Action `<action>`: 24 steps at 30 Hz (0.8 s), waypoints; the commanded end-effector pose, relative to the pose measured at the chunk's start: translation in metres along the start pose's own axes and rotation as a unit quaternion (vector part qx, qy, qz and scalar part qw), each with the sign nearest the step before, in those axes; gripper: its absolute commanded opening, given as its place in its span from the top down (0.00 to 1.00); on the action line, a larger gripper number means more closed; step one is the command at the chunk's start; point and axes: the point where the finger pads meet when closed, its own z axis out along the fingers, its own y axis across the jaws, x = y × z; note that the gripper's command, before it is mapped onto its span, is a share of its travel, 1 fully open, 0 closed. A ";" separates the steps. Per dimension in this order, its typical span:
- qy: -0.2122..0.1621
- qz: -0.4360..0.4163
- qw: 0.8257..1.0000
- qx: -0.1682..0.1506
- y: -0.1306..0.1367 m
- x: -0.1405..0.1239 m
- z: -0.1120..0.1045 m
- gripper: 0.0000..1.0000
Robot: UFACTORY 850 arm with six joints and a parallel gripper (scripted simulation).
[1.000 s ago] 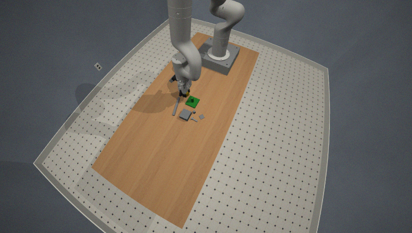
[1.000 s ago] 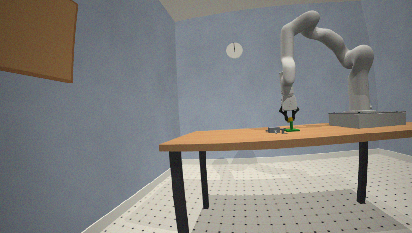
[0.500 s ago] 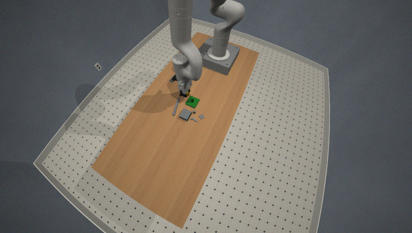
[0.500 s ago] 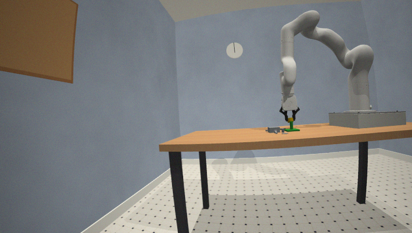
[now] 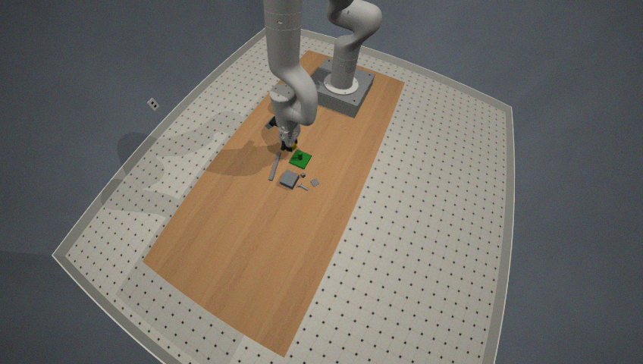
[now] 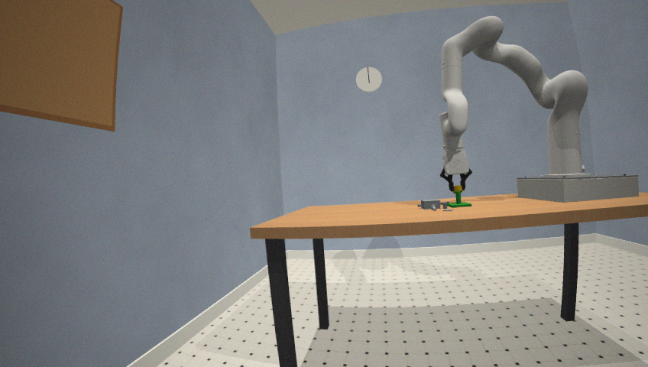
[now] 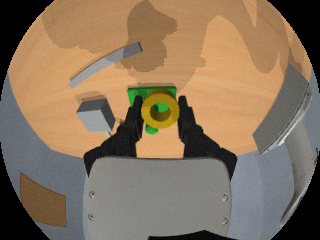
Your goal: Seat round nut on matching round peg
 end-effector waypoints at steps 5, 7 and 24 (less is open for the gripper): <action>0.006 0.000 1.000 -0.004 0.001 -0.001 0.000 1.00; 0.007 0.000 1.000 -0.005 0.002 -0.001 0.000 1.00; 0.020 0.000 1.000 -0.014 0.006 -0.003 0.001 1.00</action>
